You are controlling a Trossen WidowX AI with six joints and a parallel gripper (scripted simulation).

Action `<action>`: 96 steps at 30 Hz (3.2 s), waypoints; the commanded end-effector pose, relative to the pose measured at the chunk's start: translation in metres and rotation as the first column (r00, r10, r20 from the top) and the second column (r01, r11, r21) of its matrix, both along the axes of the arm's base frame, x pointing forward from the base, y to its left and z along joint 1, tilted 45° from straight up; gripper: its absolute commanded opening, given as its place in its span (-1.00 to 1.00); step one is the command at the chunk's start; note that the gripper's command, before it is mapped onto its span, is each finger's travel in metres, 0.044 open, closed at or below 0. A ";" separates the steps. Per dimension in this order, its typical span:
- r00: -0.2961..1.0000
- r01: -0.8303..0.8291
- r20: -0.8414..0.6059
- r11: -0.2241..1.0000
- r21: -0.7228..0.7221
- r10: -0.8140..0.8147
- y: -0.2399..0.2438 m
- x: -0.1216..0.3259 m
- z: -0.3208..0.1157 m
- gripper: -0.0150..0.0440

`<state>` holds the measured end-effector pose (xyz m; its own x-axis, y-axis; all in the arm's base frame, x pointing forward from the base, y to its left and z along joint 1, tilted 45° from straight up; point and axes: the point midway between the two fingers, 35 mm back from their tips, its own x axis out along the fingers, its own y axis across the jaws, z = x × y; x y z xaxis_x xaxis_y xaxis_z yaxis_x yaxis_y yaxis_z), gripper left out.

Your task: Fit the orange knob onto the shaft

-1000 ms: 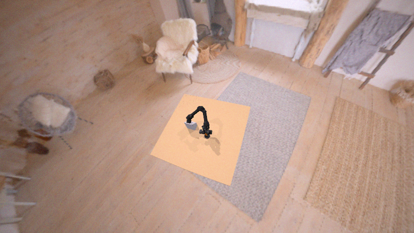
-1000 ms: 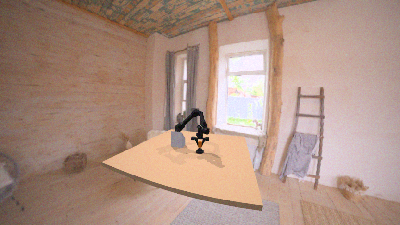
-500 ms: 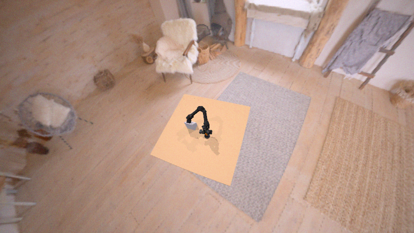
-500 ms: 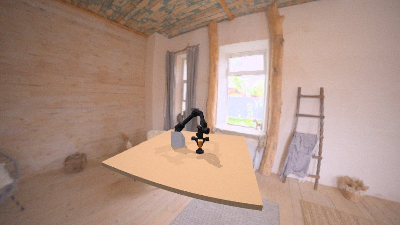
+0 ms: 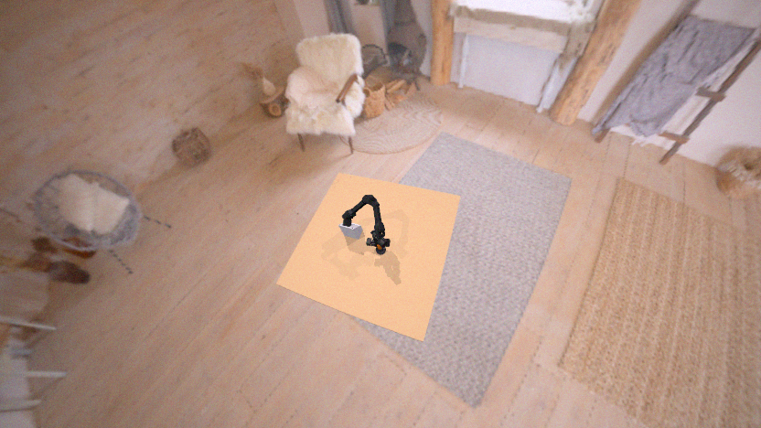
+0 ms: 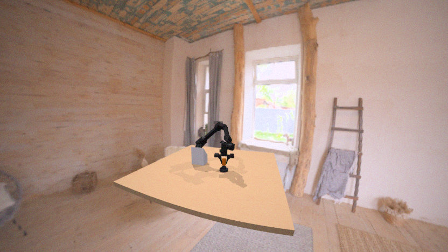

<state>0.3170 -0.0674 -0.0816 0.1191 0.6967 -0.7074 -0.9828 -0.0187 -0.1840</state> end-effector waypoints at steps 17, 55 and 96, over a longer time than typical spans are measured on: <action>0.979 -0.143 0.144 0.989 -0.035 0.147 -0.004 0.002 0.001 -0.49; 0.979 -0.143 0.144 0.989 -0.035 0.147 0.000 0.001 -0.001 -0.49; 0.915 -0.279 0.277 0.956 -0.091 0.293 -0.003 -0.002 0.004 -0.49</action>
<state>0.3167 -0.0677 -0.0810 0.1175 0.6986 -0.7058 -0.8416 -0.3072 -0.4442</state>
